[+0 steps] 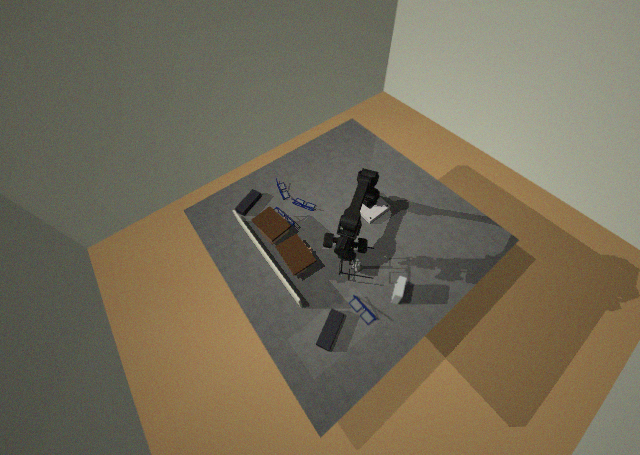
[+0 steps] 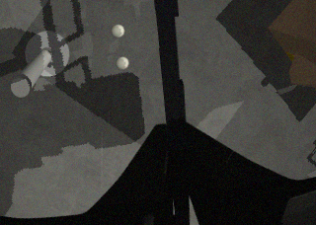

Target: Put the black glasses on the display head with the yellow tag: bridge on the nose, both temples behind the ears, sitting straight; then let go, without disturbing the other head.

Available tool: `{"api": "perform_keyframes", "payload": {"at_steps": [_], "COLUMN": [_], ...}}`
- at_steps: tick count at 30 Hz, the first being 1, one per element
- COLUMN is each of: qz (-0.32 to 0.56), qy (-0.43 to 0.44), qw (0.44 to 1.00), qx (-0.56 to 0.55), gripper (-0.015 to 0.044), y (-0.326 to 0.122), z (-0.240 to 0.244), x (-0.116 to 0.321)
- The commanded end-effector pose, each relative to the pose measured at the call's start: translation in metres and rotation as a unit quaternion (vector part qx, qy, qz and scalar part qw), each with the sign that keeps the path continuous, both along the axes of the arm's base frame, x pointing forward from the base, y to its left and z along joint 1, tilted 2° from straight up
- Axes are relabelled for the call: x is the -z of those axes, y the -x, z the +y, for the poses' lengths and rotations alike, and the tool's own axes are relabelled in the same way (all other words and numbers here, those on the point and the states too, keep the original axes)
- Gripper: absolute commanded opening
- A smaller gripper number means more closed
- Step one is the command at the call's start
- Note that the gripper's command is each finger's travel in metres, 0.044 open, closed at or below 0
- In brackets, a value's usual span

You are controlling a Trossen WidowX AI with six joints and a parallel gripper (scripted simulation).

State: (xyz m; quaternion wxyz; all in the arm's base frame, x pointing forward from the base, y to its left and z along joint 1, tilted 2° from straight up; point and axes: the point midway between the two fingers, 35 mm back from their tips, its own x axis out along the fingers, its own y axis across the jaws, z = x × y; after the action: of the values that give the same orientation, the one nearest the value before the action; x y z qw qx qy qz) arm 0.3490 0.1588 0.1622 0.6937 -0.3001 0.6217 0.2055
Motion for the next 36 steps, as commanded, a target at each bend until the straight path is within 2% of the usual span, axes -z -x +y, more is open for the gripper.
{"api": "perform_keyframes", "payload": {"at_steps": [1, 18, 36], "qz": [-0.011, -0.073, -0.144], "qy": [0.002, -0.018, -0.068], "qw": [0.998, 0.953, 0.842], "qx": [0.059, 0.292, 0.515], "gripper": [0.0, 0.0, 0.0], "y": [0.006, 0.026, 0.049], "z": [0.005, 0.025, 0.043], "x": [-0.001, -0.011, -0.022]}}
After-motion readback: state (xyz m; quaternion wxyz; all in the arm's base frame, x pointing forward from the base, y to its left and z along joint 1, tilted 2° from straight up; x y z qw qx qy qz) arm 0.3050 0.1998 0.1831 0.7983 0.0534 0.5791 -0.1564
